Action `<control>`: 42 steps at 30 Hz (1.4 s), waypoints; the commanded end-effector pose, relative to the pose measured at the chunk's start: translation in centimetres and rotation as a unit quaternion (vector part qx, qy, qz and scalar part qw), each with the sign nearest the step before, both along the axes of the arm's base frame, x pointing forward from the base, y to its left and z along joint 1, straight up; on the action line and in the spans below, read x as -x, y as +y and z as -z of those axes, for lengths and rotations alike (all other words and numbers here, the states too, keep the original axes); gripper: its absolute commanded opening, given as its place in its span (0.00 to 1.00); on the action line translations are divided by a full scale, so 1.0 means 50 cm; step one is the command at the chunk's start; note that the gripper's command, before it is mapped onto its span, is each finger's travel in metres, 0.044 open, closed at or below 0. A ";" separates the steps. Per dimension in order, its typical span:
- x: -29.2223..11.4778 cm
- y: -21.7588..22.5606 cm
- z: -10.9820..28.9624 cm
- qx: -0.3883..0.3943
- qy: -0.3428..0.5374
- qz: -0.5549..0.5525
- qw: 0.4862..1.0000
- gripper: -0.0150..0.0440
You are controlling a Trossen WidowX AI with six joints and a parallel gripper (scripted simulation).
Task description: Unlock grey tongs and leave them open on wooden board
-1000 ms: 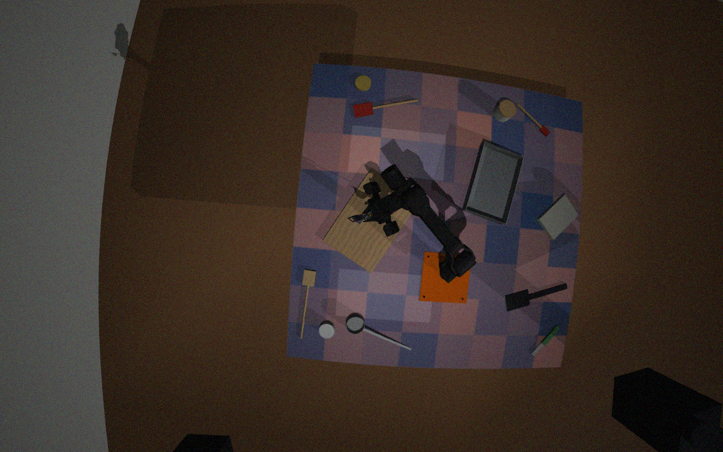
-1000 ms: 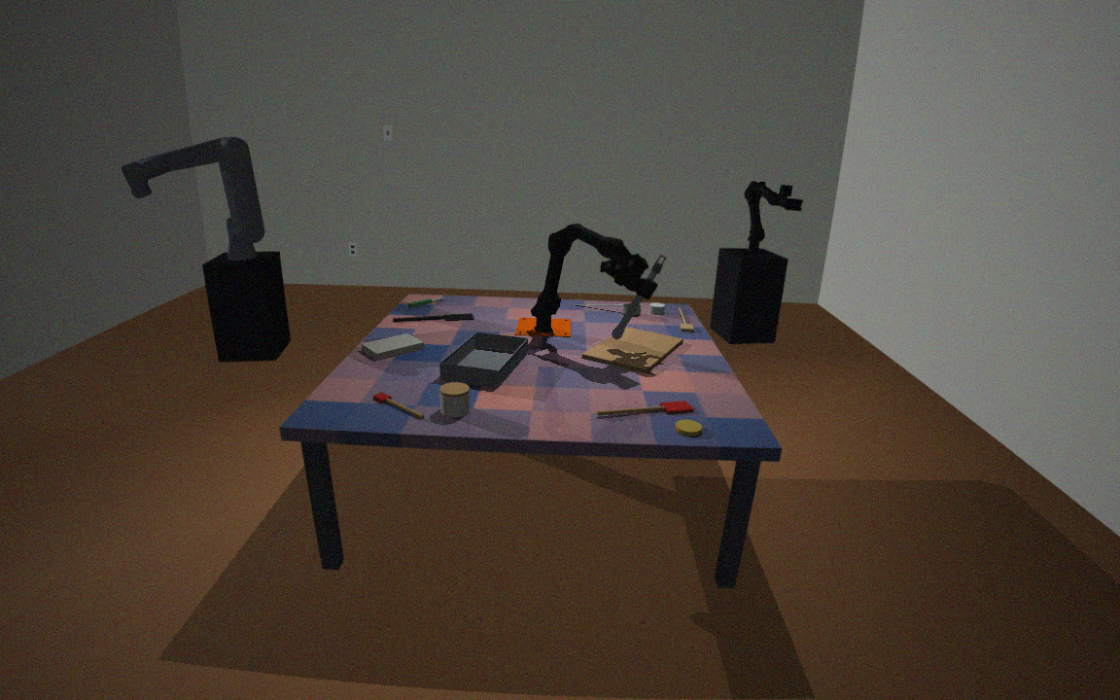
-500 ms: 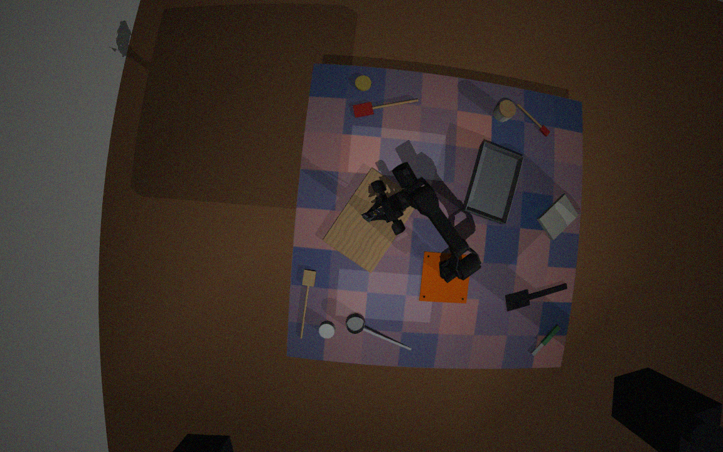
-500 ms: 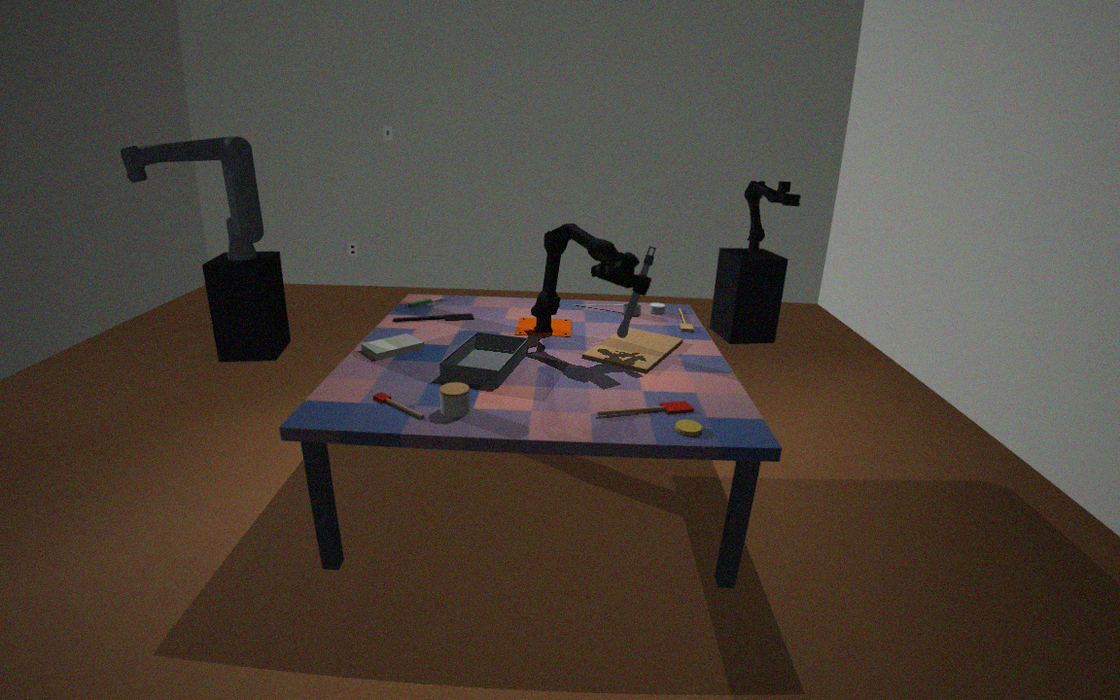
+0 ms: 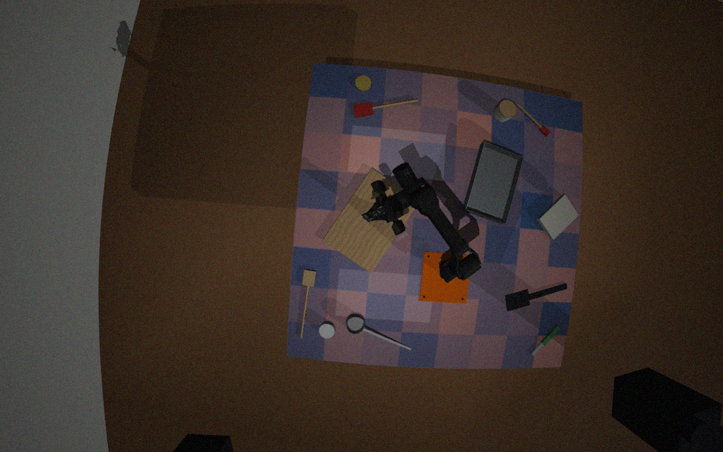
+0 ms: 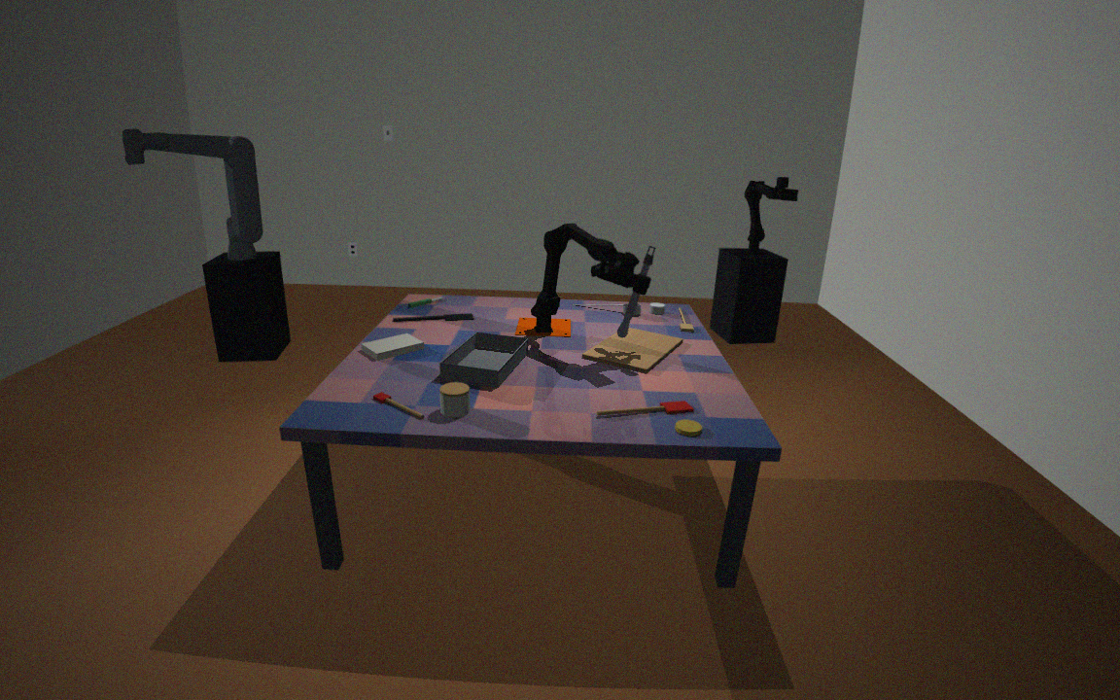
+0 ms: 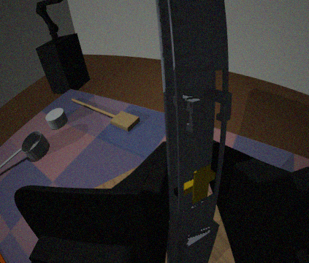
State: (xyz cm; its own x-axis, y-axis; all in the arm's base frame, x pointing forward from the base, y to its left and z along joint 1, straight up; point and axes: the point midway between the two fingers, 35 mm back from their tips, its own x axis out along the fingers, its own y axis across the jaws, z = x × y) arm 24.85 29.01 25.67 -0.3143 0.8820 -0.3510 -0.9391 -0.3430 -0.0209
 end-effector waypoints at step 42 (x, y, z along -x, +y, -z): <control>0.017 0.063 0.103 0.352 -0.097 0.012 0.931 0.00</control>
State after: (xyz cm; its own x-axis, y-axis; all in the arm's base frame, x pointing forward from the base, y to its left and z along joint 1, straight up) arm 24.09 31.98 20.38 -0.1945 0.4606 -0.8660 -0.9477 -0.3160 0.0448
